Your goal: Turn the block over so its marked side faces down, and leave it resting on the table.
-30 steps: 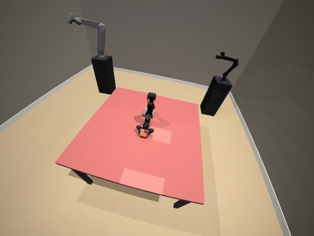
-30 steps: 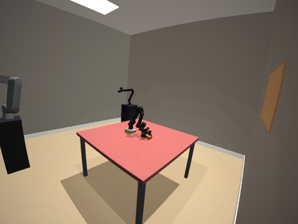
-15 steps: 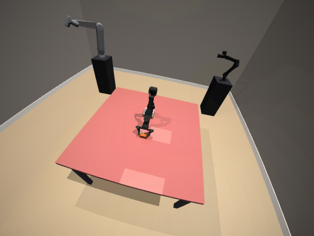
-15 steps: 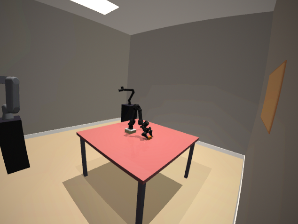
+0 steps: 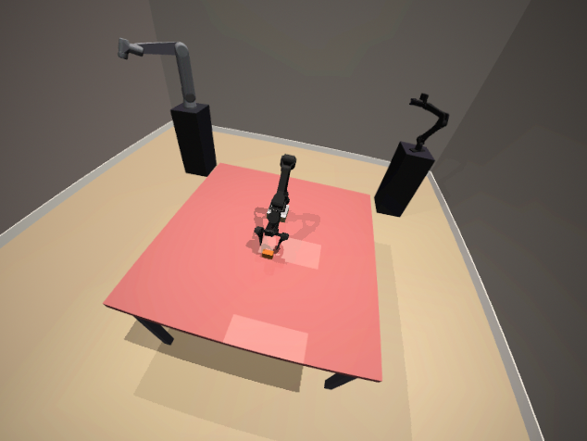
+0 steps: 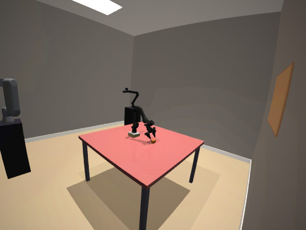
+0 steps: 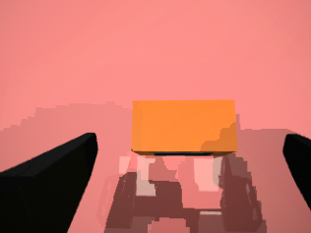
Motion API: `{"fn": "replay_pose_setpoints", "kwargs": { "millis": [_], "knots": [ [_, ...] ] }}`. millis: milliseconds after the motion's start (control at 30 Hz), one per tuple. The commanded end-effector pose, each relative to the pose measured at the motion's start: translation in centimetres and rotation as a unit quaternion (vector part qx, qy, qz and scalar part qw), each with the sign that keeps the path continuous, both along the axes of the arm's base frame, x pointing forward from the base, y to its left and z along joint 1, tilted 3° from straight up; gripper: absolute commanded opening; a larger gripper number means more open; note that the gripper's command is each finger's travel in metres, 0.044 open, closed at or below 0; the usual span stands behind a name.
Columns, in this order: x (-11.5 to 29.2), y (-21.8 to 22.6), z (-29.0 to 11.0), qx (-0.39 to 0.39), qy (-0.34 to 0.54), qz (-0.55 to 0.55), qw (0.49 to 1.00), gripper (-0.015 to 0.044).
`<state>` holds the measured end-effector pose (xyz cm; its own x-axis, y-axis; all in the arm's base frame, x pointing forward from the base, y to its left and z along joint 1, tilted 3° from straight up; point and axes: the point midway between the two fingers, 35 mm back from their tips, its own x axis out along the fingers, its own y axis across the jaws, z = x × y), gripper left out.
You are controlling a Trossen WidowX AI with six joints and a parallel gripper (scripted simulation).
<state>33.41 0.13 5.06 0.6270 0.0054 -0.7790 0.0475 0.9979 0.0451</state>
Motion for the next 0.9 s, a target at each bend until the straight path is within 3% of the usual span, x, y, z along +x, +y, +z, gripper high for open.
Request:
{"fn": "replay_pose_setpoints", "kwargs": {
  "millis": [0,167,700,867],
  "knots": [
    [-0.7,0.0,2.1,0.003,0.014,0.005,1.0,0.044],
    [-0.4,0.0,2.2,0.003,0.025,0.005,1.0,0.044],
    [3.1,-0.3,5.0,0.013,0.29,0.018,0.957,0.044],
    [3.2,-0.3,5.3,0.015,0.313,0.019,0.949,0.044]
  ]
}}
